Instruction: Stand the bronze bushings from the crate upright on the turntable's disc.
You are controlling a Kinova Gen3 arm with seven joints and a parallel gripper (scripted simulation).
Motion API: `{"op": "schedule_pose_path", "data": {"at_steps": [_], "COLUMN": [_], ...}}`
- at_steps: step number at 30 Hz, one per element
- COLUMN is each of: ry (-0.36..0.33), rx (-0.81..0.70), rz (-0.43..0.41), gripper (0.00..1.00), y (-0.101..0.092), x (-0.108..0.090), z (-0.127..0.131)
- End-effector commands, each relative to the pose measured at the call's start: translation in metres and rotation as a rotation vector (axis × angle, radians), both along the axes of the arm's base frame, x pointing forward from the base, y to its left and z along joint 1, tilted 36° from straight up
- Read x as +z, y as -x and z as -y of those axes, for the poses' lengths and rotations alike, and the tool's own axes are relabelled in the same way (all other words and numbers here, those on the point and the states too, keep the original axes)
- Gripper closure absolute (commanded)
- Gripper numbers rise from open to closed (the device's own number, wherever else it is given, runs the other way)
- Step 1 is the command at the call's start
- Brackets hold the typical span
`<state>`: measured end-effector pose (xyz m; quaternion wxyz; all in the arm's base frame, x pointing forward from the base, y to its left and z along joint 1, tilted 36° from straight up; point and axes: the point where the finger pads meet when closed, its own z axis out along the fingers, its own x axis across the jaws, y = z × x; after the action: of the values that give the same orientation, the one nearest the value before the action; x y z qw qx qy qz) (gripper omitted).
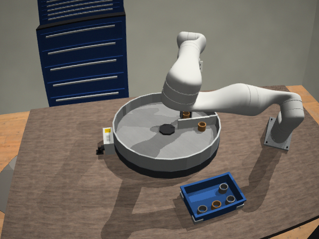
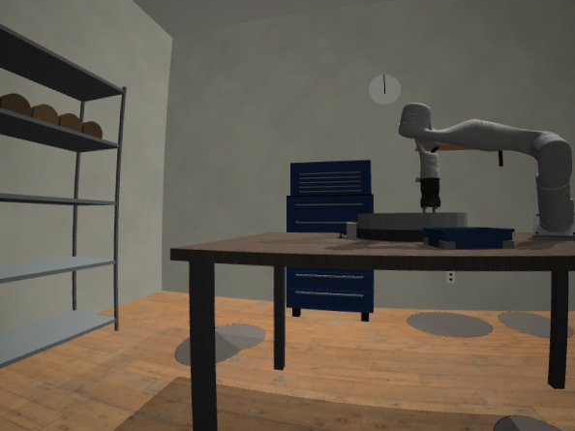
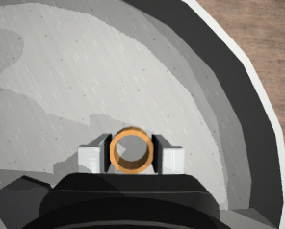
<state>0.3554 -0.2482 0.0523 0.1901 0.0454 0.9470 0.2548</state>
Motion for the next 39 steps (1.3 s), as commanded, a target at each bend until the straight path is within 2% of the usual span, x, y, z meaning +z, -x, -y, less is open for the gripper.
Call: {"op": "schedule_pose_path", "data": {"at_steps": [1, 13, 14, 39], "ry": [0.009, 0.009, 0.009, 0.009], "rx": [0.001, 0.001, 0.001, 0.001], "rz": [0.004, 0.004, 0.004, 0.004], "gripper": [1.0, 1.0, 0.23, 0.23], "y": [-0.0011, -0.0011, -0.0011, -0.0011], "x": [-0.0017, -0.0017, -0.0017, -0.0017], "z": [0.0013, 0.0013, 0.0013, 0.0013]}}
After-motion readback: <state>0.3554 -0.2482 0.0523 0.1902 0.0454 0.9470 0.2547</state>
